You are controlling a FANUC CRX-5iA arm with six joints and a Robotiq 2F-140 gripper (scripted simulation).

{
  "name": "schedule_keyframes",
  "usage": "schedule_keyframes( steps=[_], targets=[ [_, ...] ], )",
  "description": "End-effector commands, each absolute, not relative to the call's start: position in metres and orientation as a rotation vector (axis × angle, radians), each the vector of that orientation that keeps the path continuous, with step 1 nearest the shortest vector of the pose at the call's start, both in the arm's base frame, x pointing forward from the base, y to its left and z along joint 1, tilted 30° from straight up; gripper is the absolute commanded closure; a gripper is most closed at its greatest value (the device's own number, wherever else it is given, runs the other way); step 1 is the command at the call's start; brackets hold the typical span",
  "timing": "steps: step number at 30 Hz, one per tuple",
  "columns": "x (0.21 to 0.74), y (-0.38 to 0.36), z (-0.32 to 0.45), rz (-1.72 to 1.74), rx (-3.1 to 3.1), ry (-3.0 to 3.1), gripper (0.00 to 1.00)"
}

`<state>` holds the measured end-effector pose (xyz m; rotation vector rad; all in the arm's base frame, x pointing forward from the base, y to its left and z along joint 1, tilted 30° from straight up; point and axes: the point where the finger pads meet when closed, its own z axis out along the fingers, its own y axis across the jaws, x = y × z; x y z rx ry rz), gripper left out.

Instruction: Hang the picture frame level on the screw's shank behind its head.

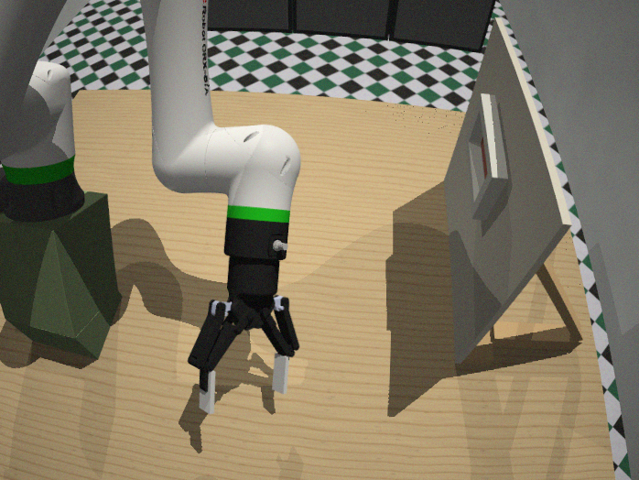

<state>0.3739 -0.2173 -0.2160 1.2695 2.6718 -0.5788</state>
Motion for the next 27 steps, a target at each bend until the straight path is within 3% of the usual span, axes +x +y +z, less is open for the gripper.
schedule_keyframes(
  steps=[1, 12, 27],
  targets=[
    [0.374, -0.218, -0.216, -0.580, 1.271, 2.673, 0.00],
    [0.397, -0.178, -0.222, -0.350, 1.427, 2.626, 0.00],
    [0.398, -0.178, -0.222, -0.347, 1.428, 2.625, 0.00]
  ],
)
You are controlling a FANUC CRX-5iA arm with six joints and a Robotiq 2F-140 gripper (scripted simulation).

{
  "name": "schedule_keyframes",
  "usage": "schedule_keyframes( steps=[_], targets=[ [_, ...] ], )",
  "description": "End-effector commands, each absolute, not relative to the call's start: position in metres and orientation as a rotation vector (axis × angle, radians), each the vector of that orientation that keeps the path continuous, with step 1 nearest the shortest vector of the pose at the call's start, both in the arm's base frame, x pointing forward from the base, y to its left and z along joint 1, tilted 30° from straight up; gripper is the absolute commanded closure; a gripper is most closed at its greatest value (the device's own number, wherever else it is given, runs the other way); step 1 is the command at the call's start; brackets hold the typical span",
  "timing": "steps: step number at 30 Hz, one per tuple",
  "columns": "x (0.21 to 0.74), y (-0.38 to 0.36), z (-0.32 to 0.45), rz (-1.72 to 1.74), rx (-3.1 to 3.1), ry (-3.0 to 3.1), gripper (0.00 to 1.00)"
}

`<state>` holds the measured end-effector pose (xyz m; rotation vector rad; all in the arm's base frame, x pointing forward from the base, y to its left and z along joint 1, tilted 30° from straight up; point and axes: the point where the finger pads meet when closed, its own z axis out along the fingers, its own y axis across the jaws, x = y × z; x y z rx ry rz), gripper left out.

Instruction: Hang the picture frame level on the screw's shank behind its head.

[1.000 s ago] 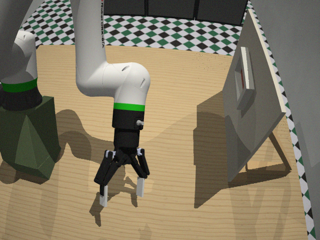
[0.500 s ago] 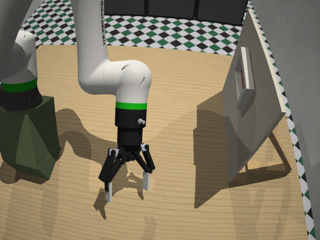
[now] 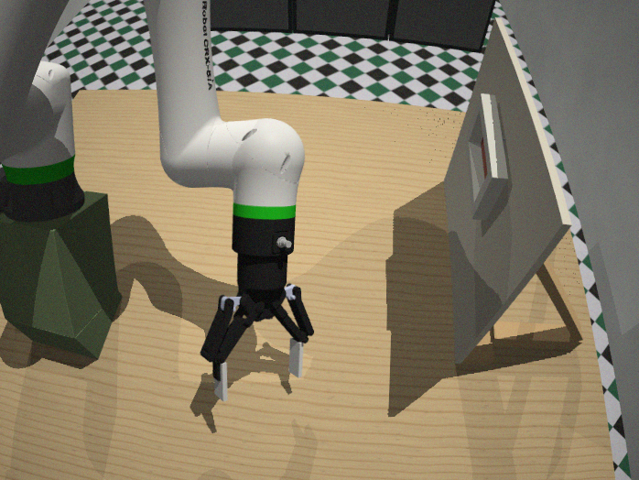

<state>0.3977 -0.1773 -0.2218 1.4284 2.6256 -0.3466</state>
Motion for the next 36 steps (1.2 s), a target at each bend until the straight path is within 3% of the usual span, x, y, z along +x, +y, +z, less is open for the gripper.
schedule_keyframes(
  steps=[1, 6, 16, 36],
  targets=[
    [0.398, -0.177, -0.222, -0.346, 1.429, 2.625, 0.00],
    [0.403, -0.169, -0.222, -0.298, 1.458, 2.613, 0.00],
    [0.470, -0.084, -0.209, 0.198, 1.695, 2.426, 0.00],
    [0.473, -0.081, -0.208, 0.222, 1.703, 2.414, 0.00]
  ],
)
